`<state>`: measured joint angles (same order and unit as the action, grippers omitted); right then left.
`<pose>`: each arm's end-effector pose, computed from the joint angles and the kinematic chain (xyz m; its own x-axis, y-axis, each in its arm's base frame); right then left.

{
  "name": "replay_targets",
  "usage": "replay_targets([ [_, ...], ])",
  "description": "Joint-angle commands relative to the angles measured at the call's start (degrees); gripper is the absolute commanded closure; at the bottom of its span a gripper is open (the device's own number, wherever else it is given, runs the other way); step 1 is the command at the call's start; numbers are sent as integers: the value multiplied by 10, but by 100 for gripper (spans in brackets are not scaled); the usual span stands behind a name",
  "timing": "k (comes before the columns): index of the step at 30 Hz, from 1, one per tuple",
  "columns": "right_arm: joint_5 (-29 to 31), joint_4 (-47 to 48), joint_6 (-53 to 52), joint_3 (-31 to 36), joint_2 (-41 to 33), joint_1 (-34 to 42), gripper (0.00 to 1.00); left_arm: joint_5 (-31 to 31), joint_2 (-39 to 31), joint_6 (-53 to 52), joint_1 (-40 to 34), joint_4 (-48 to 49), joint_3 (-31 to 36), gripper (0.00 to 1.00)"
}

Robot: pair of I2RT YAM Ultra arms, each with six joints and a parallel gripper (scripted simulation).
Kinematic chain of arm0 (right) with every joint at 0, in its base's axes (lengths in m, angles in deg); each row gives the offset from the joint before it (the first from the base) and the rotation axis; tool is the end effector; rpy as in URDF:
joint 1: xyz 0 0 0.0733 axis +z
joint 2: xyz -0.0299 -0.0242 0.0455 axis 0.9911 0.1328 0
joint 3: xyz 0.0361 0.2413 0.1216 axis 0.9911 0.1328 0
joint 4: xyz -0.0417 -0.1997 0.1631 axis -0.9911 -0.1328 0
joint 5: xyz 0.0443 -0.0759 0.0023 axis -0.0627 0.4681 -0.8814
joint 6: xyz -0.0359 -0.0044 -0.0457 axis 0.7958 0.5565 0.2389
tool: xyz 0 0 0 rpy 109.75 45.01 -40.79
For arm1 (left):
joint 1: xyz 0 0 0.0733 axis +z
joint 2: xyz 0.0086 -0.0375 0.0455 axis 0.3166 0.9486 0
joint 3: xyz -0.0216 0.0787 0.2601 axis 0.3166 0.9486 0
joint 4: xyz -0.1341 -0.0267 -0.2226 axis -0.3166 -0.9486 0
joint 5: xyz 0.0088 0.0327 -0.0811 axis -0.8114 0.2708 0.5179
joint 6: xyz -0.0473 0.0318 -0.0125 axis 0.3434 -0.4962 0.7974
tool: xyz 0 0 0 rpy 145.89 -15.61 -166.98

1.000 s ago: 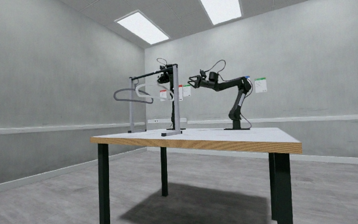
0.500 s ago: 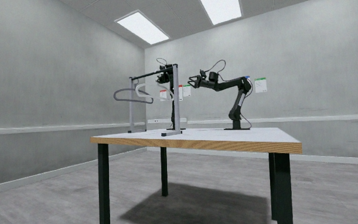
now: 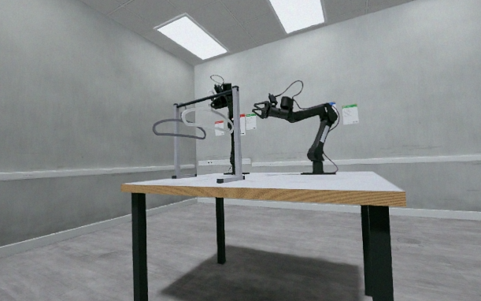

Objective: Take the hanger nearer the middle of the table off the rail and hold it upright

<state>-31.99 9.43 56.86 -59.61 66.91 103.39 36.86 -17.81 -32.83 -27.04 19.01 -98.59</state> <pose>0.3316 0.1076 0.4720 -0.3883 0.0351 -0.9208 0.1493 0.9885 -0.0252 0.1727 -0.1905 0.3722 0.1749 -0.1736 -0.9692 0.8694 0.4892 0.0693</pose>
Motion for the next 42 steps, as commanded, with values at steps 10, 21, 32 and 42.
replay_targets([
  [10,5,-57,-5,-107,14,0,100,16,5,7,-4,15,-23,0],
  [21,-6,-98,-8,-92,-40,20,100,96,3,46,-3,51,-22,0],
  [32,40,-144,-35,-41,-113,80,100,159,3,78,-3,84,-22,0],
  [42,124,-193,-84,-13,-163,167,100,183,6,92,-4,100,-23,0],
])
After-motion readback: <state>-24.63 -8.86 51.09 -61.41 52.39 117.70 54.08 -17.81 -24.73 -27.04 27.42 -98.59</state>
